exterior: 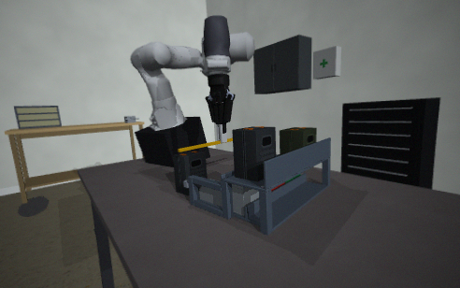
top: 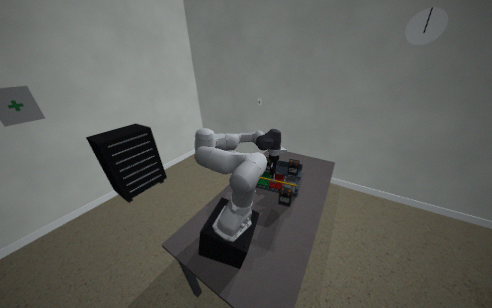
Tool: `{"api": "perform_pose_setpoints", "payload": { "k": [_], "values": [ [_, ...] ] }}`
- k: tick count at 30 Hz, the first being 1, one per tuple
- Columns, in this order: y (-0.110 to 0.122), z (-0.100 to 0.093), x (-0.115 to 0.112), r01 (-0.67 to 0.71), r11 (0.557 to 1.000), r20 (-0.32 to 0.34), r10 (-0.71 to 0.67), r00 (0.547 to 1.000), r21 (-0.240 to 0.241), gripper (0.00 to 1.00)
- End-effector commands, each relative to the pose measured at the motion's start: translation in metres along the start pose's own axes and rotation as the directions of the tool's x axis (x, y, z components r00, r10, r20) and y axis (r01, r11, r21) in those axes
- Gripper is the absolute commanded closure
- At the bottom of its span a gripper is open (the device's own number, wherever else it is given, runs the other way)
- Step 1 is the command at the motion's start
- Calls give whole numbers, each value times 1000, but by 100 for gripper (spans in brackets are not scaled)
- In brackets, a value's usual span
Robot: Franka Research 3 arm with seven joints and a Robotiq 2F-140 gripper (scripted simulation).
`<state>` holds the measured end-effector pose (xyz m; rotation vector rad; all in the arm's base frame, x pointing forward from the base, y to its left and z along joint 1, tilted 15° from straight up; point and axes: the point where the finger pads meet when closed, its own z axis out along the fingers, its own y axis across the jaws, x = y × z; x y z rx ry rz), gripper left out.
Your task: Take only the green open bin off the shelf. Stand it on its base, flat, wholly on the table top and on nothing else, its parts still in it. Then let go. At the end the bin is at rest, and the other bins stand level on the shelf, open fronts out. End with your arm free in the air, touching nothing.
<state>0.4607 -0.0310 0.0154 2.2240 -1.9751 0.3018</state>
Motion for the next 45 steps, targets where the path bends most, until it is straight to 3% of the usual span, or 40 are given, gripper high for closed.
{"api": "perform_pose_setpoints", "payload": {
  "k": [1,7,19,24,36,41,45],
  "values": [
    [-1,-1,1,6,1000,-3,-6,1000,6,100],
    [39,0,-7,6,1000,-3,-6,1000,6,100],
    [39,0,-7,6,1000,-3,-6,1000,6,100],
    [80,1,-15,6,1000,-3,-6,1000,6,100],
    [80,1,-15,6,1000,-3,-6,1000,6,100],
    [120,2,-23,6,1000,-3,-6,1000,6,100],
    [120,2,-23,6,1000,-3,-6,1000,6,100]
  ]
}}
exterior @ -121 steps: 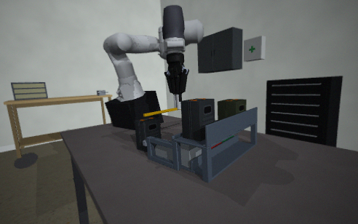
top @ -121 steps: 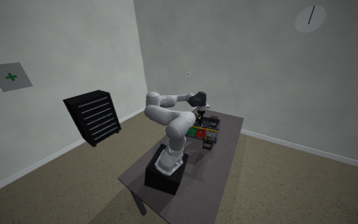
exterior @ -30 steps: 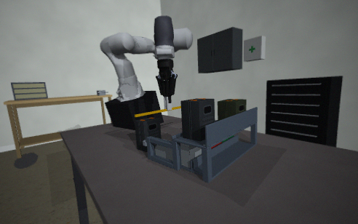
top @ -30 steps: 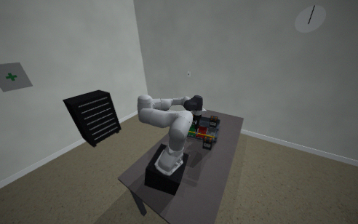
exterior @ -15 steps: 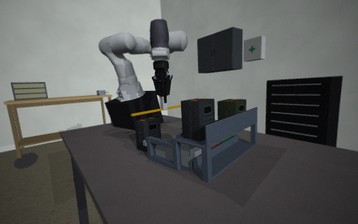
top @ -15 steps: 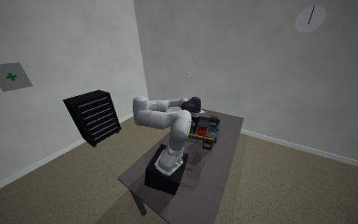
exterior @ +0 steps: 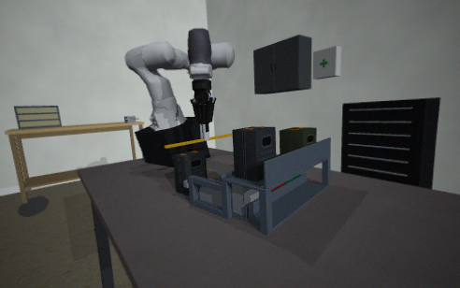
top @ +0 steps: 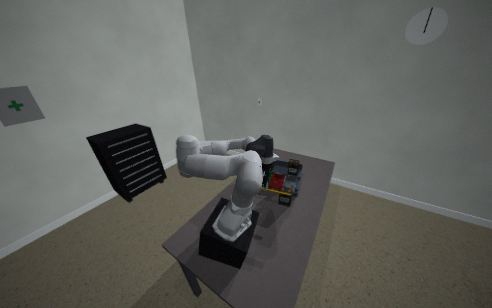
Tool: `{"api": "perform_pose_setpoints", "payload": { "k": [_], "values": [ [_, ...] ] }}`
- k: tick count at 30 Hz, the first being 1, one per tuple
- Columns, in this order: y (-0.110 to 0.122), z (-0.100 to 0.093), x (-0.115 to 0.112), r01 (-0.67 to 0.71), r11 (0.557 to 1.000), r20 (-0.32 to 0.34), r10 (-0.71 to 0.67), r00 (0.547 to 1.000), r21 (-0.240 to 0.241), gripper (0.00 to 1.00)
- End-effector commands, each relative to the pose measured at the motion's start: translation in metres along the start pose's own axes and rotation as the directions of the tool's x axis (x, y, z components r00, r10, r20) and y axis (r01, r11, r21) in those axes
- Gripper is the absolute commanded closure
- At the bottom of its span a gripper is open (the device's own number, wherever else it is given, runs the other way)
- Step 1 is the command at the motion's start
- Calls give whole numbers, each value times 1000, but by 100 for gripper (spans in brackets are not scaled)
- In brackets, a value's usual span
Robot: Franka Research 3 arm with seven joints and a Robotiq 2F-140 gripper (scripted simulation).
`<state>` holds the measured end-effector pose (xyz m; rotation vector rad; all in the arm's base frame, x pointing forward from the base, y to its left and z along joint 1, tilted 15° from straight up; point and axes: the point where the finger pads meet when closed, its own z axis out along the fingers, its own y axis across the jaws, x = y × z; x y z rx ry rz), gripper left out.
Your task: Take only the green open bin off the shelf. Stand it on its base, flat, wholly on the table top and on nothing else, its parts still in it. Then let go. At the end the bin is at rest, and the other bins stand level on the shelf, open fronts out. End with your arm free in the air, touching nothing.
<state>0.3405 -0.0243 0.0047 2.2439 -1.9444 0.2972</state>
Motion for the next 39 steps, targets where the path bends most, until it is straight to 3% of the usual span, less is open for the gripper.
{"api": "perform_pose_setpoints", "payload": {
  "k": [1,8,13,39],
  "values": [
    [1,-1,0,-18,1000,-2,18,1000,9,100],
    [1,-1,0,-18,1000,-2,18,1000,9,100],
    [56,-1,-12,-18,1000,-2,18,1000,9,100],
    [57,-1,-12,-18,1000,-1,18,1000,9,100]
  ]
}}
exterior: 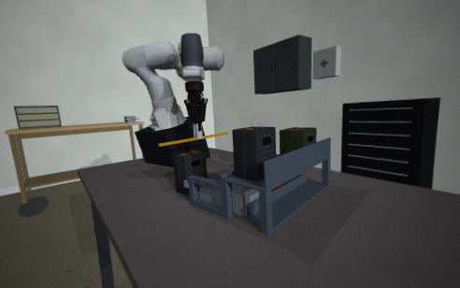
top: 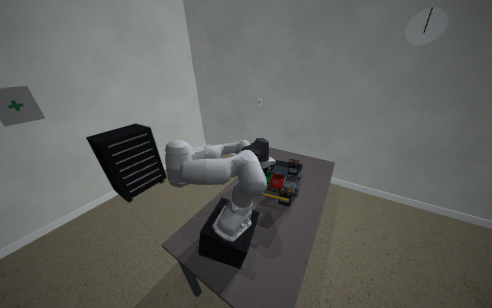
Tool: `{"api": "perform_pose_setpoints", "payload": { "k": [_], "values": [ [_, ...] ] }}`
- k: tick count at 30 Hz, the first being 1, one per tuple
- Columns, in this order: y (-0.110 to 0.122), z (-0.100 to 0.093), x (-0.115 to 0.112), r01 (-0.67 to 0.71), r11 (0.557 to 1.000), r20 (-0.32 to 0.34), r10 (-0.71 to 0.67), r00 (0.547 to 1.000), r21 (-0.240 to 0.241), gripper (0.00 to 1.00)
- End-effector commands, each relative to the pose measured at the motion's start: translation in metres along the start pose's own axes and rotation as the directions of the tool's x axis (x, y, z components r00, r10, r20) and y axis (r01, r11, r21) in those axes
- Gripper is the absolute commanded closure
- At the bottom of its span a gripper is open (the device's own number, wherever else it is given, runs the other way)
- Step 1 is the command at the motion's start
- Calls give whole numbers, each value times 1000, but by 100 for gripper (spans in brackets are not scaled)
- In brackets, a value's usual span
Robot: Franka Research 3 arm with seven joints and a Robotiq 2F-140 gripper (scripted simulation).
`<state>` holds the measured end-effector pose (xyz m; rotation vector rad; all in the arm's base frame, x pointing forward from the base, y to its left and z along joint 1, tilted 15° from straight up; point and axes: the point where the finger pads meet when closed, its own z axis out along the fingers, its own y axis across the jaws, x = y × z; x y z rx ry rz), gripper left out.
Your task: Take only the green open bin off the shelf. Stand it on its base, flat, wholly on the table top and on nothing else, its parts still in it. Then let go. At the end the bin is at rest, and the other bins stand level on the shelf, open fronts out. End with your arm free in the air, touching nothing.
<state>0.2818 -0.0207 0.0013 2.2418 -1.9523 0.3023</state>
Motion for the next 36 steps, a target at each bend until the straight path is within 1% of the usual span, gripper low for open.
{"api": "perform_pose_setpoints", "payload": {
  "k": [1,8,21,25,36],
  "values": [
    [-1,0,1,-13,1000,-2,13,1000,5,100],
    [-8,0,2,-13,1000,-2,13,1000,5,100],
    [-7,0,2,-15,1000,-1,15,1000,2,100],
    [-12,-1,3,-13,1000,-2,13,1000,5,100],
    [-12,-1,3,-13,1000,-2,13,1000,5,100]
  ]
}}
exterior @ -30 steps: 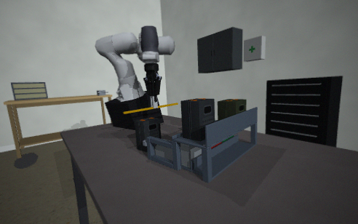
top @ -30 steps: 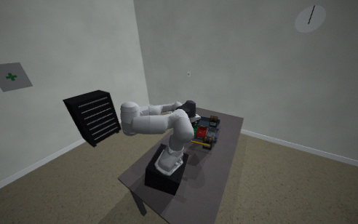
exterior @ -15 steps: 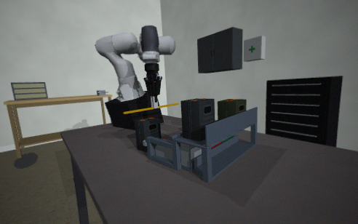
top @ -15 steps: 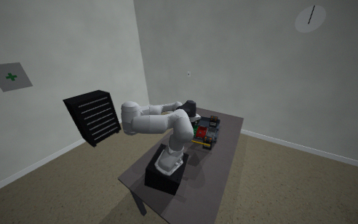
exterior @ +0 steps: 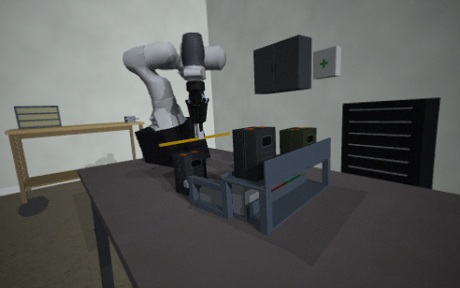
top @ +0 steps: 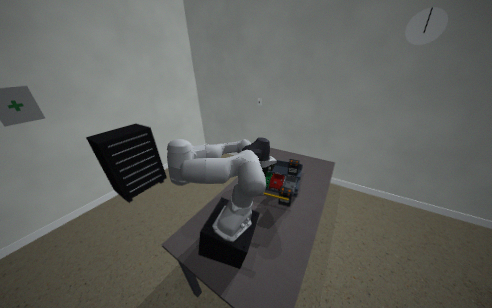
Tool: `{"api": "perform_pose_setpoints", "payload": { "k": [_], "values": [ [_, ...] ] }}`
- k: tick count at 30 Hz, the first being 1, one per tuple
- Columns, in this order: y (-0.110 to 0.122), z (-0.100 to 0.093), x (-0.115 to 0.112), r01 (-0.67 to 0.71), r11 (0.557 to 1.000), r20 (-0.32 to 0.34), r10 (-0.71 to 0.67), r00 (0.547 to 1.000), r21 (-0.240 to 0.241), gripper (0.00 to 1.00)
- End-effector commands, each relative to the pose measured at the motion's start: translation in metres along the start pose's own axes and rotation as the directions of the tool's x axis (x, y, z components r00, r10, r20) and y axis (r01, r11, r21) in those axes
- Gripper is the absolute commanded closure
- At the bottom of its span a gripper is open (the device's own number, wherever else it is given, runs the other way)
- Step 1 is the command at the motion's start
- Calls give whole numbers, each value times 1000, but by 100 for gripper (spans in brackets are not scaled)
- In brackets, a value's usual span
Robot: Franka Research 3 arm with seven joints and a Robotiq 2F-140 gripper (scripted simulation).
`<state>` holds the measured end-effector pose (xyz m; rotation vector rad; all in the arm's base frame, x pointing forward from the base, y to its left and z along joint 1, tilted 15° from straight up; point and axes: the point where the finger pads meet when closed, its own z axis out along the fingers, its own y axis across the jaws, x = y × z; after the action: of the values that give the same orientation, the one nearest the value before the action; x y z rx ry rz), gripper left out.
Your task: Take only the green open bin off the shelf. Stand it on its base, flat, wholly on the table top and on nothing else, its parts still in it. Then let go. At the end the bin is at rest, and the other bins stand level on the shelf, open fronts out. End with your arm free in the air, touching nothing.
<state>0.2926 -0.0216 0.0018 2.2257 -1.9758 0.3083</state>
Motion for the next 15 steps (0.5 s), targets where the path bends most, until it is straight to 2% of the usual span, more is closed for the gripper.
{"api": "perform_pose_setpoints", "payload": {
  "k": [1,15],
  "values": [
    [-1,-1,0,7,1000,-1,-7,1000,1,100],
    [-3,-1,1,7,1000,-1,-7,1000,1,100]
  ]
}}
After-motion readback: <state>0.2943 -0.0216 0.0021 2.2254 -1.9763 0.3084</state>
